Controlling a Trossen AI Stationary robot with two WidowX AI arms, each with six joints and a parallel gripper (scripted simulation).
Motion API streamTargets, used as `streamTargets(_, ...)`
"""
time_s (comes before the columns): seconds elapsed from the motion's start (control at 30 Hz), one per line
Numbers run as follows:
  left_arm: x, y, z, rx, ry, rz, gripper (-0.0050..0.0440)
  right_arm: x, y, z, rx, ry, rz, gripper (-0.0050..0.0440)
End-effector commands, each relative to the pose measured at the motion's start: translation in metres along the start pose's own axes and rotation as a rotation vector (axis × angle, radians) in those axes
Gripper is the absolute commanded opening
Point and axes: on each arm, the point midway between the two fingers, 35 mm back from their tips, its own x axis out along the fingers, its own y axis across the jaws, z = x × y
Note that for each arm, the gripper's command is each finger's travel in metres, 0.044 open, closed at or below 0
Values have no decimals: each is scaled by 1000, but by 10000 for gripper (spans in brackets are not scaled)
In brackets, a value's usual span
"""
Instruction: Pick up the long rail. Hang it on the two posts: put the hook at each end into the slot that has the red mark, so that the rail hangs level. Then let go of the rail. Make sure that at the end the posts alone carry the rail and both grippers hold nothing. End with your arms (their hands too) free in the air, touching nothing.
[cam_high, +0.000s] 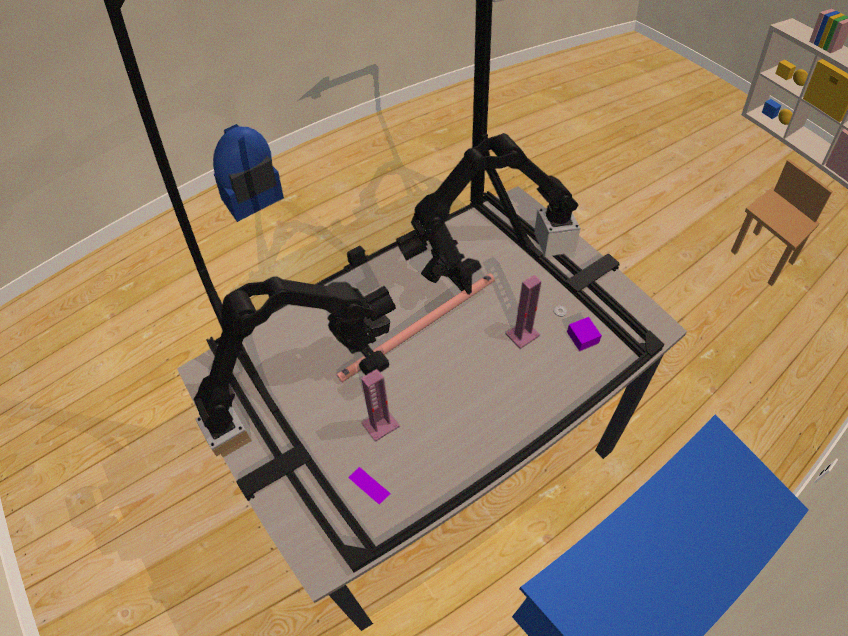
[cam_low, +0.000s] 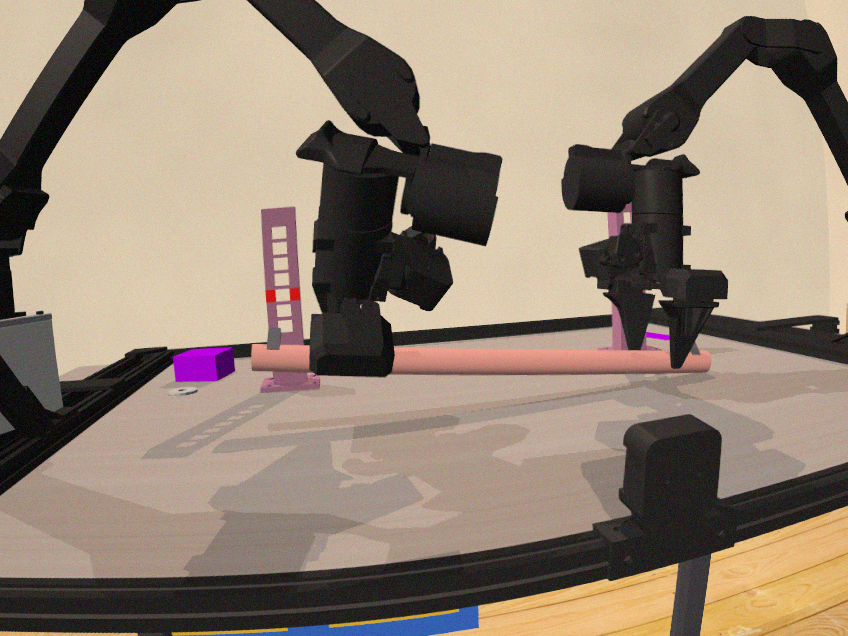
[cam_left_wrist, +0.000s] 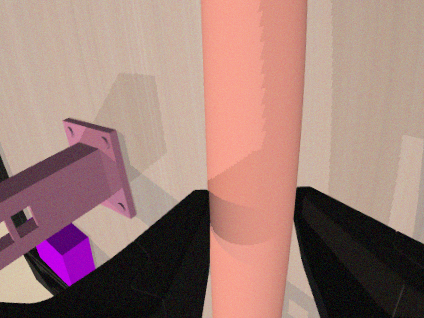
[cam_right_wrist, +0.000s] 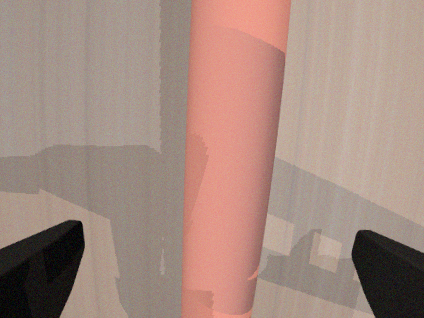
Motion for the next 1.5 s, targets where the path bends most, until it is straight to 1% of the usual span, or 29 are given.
streamTargets(0.0,0,1,1,-6,-4,7,0,-31,0,3,0,-26,-4,440)
streamTargets(0.07,0,1,1,-6,-4,7,0,-42,0,2,0,-26,-4,440)
streamTargets(0.13,0,1,1,-6,-4,7,0,-46,0,1,0,-26,-4,440)
streamTargets(0.53,0,1,1,-6,-4,7,0,-46,0,5,0,-26,-4,440)
streamTargets(0.6,0,1,1,-6,-4,7,0,-44,1,5,2,-21,-20,392)
streamTargets(0.7,0,0,0,-6,-3,6,0,-37,5,5,8,-1,-94,320)
streamTargets(0.77,0,0,0,-6,-3,6,0,-37,5,5,8,-1,-94,320)
streamTargets(0.97,0,-1,0,-7,-2,3,0,-25,14,5,18,19,-258,176)
streamTargets(1.0,0,-1,0,-7,-2,3,0,-24,15,5,19,21,-286,160)
streamTargets(1.27,0,-1,0,-7,-2,4,0,-14,28,6,19,-1,-511,160)
streamTargets(1.33,0,-1,0,-7,-2,4,0,-14,28,6,19,-1,-511,160)
streamTargets(1.4,0,0,0,-6,-3,6,0,-13,31,7,17,-12,-568,160)
streamTargets(1.47,0,1,1,-6,-4,7,0,-12,33,7,15,-21,-605,160)
